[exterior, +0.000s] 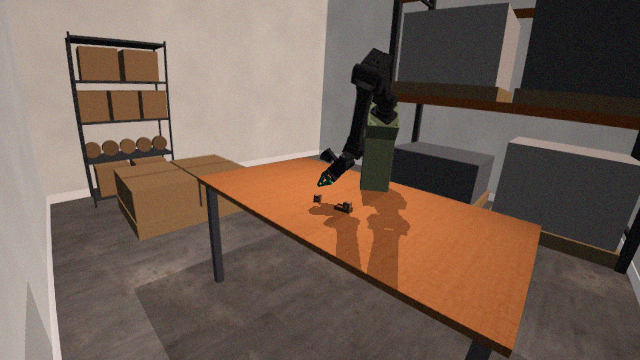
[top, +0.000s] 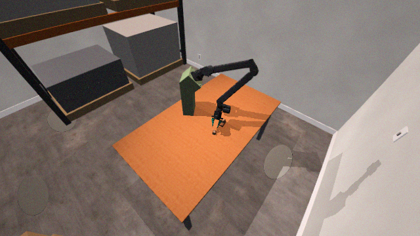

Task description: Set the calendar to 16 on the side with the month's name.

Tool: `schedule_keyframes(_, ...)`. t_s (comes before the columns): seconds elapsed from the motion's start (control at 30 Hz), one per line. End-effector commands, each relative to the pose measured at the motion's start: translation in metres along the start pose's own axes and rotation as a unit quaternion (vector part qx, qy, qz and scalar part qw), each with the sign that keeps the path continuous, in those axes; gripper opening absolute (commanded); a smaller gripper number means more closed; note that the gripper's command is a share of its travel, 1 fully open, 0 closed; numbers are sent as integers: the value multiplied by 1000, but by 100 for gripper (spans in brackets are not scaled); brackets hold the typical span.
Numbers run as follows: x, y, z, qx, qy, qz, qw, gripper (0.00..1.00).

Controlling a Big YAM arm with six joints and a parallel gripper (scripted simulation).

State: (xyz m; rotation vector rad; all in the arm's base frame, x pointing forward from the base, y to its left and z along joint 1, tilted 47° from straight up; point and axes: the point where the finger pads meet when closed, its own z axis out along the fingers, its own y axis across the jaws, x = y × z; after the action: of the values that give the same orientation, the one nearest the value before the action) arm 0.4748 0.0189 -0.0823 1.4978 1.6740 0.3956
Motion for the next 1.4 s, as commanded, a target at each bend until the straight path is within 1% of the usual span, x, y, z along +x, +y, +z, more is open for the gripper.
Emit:
schedule_keyframes(0.0, -2, -8, 3, 7, -4, 8, 1000, 47)
schedule_keyframes(0.23, 6, -4, 4, 1, 0, 5, 1000, 47)
schedule_keyframes(0.3, 6, -4, 4, 1, 0, 5, 1000, 47)
schedule_keyframes(0.33, 7, -9, 1, 5, 1, 2, 1000, 47)
schedule_keyframes(0.37, 8, -3, 5, 0, 1, 5, 1000, 47)
schedule_keyframes(0.47, 11, -3, 7, -1, 1, 5, 1000, 47)
schedule_keyframes(0.87, 22, -3, 18, -1, 0, 5, 1000, 47)
schedule_keyframes(0.9, 23, -4, 19, 2, 1, 3, 1000, 47)
schedule_keyframes(1.37, 42, -6, 38, 4, 1, 2, 1000, 47)
